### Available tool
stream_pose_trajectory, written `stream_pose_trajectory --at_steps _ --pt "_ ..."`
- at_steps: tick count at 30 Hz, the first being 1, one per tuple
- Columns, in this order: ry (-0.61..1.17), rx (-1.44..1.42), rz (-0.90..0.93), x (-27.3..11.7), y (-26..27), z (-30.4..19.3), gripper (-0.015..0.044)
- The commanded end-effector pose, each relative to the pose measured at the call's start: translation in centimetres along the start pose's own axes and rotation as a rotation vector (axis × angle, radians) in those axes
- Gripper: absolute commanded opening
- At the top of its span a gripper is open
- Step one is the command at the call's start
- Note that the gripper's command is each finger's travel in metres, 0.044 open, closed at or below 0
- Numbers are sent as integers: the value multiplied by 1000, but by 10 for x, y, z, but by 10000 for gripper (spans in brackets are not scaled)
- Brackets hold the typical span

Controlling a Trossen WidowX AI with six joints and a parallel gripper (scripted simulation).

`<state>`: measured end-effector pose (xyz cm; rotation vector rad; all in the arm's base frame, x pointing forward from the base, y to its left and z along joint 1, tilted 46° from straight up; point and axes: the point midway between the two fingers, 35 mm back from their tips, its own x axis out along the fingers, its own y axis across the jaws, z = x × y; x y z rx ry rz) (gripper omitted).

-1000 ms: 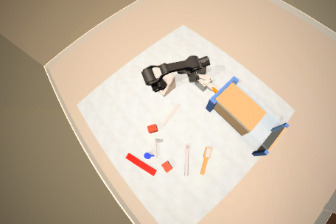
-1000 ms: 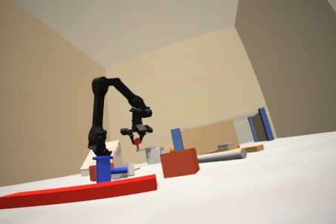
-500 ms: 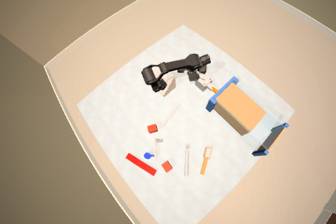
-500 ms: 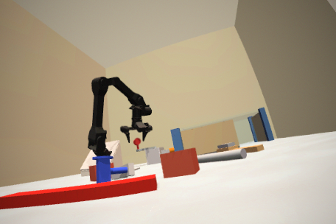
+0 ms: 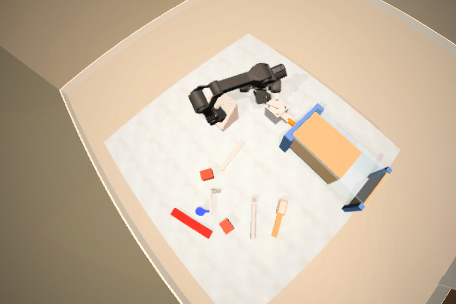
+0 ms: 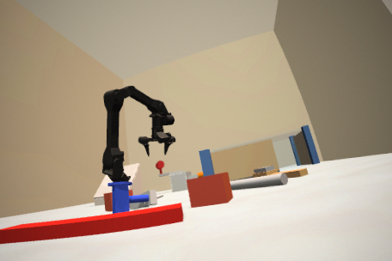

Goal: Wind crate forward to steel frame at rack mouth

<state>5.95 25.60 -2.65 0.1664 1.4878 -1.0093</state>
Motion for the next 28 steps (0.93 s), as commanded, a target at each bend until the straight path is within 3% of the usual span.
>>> stream_pose_trajectory --at_steps 1,8,24,28 --pt "7 3 6 -26 -16 -7 440" --pt "7 3 4 -47 -34 -11 440" --pt "-210 -26 43 -51 108 2 440" --pt "-232 -29 43 -48 120 5 440"
